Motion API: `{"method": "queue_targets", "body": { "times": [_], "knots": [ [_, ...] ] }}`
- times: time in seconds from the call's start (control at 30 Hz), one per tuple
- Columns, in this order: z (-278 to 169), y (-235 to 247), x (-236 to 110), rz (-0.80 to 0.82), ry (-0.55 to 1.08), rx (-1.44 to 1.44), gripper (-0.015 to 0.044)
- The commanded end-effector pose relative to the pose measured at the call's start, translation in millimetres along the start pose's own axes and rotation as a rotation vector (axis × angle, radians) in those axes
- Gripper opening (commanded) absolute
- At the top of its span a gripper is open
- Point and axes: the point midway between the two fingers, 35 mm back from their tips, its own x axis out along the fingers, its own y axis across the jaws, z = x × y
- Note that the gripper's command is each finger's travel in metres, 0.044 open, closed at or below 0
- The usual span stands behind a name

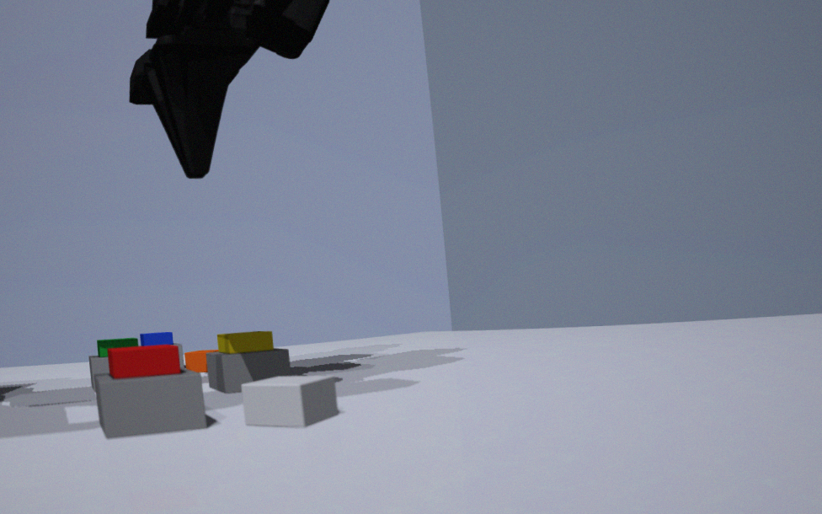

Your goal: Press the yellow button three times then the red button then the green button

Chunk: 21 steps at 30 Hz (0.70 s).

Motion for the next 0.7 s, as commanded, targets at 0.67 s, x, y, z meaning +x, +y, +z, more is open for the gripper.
{"method": "queue_targets", "body": {
  "times": [0.67],
  "knots": [
    [-43, -41, 67, -0.017, 0.01, -0.006, 0.002]
  ]
}}
